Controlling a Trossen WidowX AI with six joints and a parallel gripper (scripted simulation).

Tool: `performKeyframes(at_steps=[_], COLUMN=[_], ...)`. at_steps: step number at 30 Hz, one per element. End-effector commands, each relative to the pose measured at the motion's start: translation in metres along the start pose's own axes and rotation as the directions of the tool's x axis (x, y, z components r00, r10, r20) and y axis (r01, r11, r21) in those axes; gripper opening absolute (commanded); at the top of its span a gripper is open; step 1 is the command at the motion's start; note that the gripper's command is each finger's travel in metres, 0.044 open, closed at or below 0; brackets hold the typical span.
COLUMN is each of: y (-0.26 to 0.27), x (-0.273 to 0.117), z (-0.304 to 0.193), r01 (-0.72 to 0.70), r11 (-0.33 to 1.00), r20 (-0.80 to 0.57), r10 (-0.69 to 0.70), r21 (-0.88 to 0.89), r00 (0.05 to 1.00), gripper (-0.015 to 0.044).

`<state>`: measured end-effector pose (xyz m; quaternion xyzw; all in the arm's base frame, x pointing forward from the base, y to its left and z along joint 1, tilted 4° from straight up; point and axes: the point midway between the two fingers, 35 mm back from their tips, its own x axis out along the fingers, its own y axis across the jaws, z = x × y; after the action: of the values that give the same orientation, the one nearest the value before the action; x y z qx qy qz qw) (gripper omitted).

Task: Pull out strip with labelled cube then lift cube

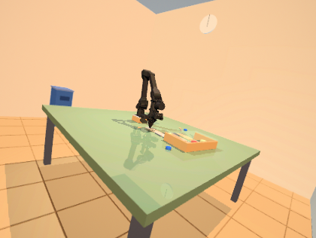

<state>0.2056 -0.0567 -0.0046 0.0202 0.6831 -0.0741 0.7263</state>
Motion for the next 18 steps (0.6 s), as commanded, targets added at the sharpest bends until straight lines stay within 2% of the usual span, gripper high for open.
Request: performKeyframes(at_steps=[1,18], y=[0.001,0.001], x=[0.005,0.004], z=[-0.016,-0.032], r01=[-0.004,-0.004], r11=[1.000,1.000], r20=[-0.034,-0.036], r10=[0.004,0.004], r21=[-0.003,-0.004], r00=[0.999,0.999], gripper=[0.0000,0.0000])
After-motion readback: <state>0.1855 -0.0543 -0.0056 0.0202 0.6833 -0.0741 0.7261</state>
